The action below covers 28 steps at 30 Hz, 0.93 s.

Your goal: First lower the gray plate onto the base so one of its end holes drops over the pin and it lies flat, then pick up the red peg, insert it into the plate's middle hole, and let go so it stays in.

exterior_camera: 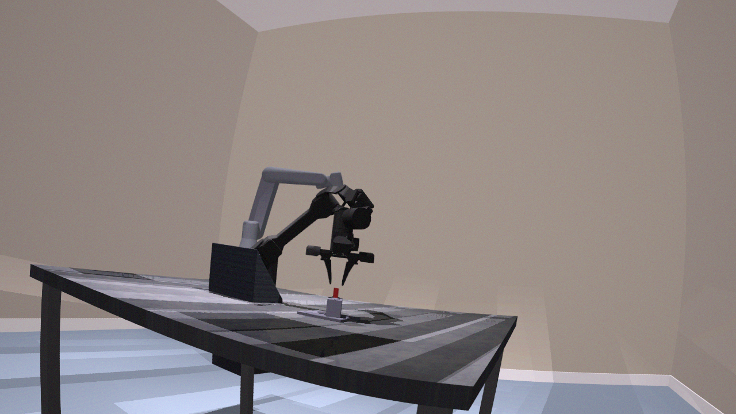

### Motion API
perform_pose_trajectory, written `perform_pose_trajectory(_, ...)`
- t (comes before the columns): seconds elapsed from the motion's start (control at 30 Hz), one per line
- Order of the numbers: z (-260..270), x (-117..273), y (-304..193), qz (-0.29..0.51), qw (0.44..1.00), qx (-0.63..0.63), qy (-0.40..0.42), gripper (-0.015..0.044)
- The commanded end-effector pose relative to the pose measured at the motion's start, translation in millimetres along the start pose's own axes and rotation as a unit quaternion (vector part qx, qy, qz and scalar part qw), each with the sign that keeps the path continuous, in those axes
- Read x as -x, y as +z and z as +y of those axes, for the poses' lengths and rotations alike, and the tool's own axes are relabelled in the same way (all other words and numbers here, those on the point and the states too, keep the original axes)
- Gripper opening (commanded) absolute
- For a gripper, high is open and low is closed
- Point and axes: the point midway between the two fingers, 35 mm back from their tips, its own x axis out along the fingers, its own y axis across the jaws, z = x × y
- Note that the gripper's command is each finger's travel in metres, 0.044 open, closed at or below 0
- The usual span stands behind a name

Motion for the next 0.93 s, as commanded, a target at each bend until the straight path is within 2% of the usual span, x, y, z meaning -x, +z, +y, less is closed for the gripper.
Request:
perform_pose_trajectory(0.0,-0.2,3.8,-0.1,-0.002,1.0,0.0,0.003,0.015)
perform_pose_trajectory(0.9,-1.1,12.9,-1.5,-0.002,1.0,0.0,0.003,0.015)
